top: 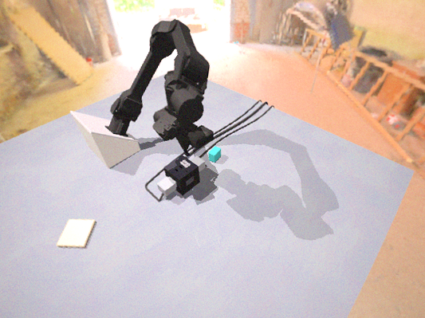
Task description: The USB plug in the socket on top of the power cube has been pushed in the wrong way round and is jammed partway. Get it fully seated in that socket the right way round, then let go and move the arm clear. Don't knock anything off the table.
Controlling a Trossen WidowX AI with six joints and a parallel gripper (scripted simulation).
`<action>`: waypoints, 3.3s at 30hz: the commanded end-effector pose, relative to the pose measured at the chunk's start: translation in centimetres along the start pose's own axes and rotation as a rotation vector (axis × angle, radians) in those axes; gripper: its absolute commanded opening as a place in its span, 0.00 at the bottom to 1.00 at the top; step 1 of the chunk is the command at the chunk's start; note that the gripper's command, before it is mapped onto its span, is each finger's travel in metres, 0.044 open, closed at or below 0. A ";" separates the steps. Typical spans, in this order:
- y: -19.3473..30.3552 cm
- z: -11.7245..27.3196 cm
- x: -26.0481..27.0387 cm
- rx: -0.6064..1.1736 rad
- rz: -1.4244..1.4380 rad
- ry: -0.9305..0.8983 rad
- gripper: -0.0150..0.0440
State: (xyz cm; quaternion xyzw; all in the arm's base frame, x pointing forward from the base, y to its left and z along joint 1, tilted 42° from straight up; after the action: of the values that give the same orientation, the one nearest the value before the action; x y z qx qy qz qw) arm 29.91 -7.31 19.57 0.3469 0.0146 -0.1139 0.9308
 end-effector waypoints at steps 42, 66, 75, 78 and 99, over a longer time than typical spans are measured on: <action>0.4 -0.5 -0.1 -0.058 -0.008 -0.013 0.25; 0.5 -0.8 -0.2 -0.086 -0.011 -0.019 0.25; 0.6 -1.0 -0.2 -0.097 -0.012 -0.022 0.25; 0.6 -1.0 -0.2 -0.101 -0.012 -0.022 0.25; 0.8 -1.3 -0.2 -0.122 -0.015 -0.027 0.25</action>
State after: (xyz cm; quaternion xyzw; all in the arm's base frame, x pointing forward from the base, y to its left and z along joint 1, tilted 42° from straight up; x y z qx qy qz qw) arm 29.92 -5.88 19.16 0.2909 0.0118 -0.1233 0.9487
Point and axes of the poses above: the point midway between the two fingers, 35 mm back from their tips, its own z axis back along the fingers, its own x axis across the jaws, y = z × x, the point moved 10 cm from there along z, back along the fingers, and after that the axes turned 13 degrees about -z, right-handed, at the moved point
